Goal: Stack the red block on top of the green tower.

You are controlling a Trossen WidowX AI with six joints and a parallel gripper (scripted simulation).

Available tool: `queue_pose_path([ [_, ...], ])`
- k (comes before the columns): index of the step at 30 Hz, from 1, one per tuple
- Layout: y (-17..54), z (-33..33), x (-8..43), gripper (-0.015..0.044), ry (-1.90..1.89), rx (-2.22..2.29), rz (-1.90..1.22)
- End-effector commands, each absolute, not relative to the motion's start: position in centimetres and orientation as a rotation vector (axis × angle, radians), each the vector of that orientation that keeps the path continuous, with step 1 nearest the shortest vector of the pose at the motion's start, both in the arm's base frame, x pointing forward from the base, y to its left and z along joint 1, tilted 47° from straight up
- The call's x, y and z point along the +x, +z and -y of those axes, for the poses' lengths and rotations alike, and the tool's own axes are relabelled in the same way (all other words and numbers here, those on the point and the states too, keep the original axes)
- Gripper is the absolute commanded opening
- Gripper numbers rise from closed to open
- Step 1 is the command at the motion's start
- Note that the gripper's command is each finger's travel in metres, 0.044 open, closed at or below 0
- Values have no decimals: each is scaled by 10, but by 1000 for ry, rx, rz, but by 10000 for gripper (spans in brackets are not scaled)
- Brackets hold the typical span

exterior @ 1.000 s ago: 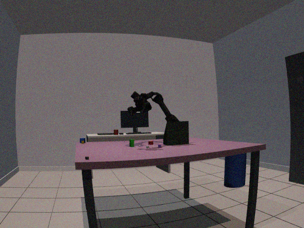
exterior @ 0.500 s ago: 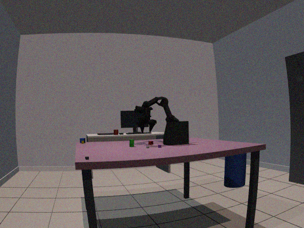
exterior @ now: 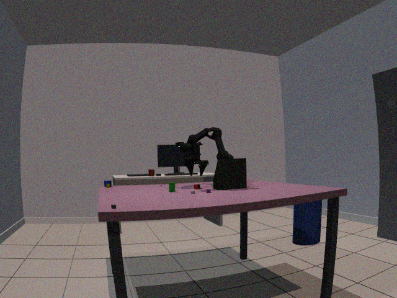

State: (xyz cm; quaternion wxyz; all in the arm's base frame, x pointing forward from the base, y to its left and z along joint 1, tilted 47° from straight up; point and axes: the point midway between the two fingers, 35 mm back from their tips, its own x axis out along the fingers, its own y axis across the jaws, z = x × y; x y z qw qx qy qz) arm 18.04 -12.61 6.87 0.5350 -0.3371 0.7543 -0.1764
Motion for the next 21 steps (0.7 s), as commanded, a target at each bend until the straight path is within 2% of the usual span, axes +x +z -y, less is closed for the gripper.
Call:
queue_pose_path([
  [1, 60, 135, 177, 440, -423, -807, -1803],
  [6, 41, 155, 169, 440, -426, -810, -1804],
  [21, 31, 163, 167, 440, -425, -809, -1804],
])
